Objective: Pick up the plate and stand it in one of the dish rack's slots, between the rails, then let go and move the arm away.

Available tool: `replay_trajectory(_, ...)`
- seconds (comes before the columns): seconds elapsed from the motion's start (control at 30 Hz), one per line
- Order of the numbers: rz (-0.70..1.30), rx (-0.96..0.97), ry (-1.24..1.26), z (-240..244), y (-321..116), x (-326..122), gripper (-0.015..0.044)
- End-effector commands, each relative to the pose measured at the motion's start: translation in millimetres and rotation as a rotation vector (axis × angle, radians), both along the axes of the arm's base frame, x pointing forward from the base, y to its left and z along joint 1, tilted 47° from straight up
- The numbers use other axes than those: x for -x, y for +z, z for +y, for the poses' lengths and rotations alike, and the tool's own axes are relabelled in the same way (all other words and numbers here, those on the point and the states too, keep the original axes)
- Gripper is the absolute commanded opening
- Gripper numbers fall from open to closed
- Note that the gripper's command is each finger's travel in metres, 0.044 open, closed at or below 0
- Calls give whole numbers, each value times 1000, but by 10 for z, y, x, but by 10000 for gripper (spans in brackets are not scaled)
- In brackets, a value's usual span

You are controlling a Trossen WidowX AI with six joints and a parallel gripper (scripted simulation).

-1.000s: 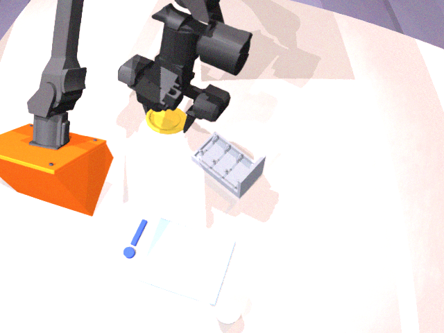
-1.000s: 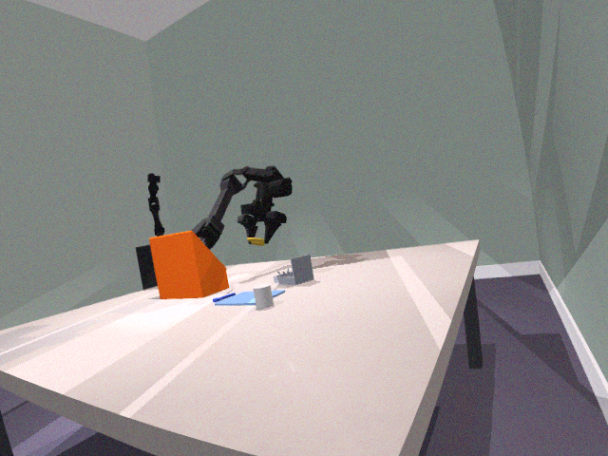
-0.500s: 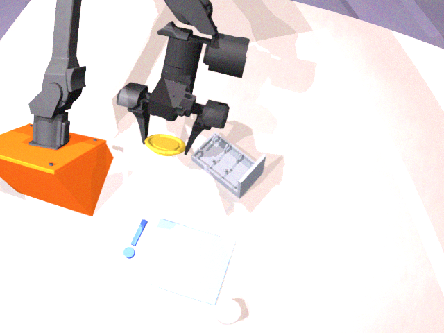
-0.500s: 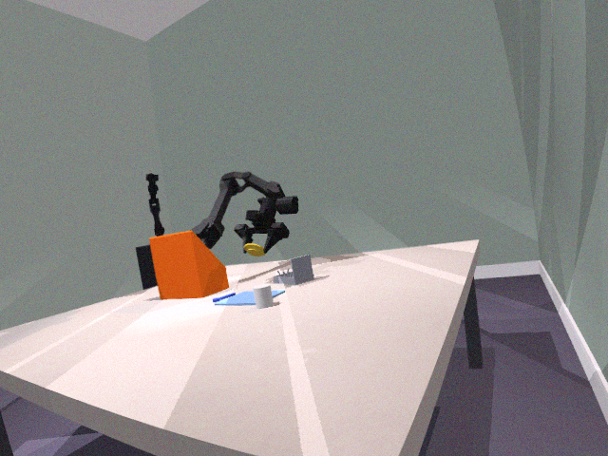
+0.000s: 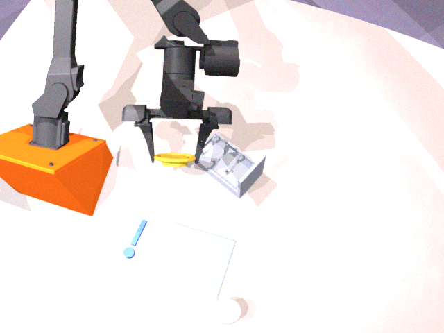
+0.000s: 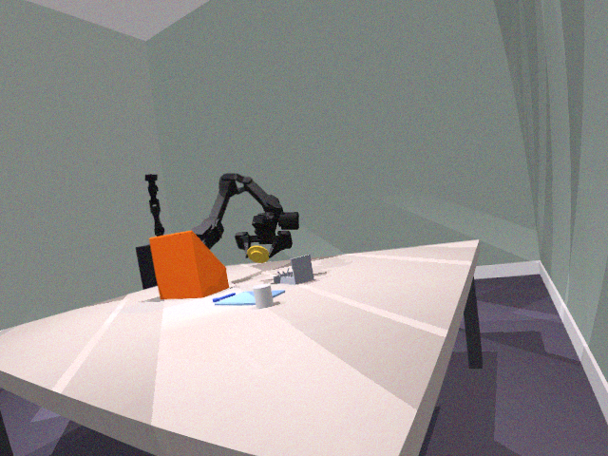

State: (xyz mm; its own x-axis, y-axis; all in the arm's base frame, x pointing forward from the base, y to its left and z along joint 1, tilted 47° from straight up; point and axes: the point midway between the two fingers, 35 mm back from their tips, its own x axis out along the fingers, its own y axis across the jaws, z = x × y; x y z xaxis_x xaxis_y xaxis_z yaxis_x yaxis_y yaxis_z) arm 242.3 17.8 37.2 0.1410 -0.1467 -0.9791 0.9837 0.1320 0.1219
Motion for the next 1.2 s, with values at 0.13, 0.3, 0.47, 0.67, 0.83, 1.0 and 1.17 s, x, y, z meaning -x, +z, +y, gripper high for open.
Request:
replay_trajectory(0.13, -124, 139, 64, 52, -17, -91, 0)
replay_trajectory(0.3, -208, 218, 103, 106, -9, -140, 0)
replay_trajectory(0.47, -297, 287, 139, 176, 21, -176, 0)
replay_trajectory(0.67, -409, 358, 175, 270, 77, -202, 0)
replay_trajectory(0.83, -509, 413, 192, 345, 138, -206, 0)
replay_trajectory(1.0, -613, 460, 201, 420, 212, -190, 0)
replay_trajectory(1.17, -718, 497, 203, 494, 295, -153, 0)
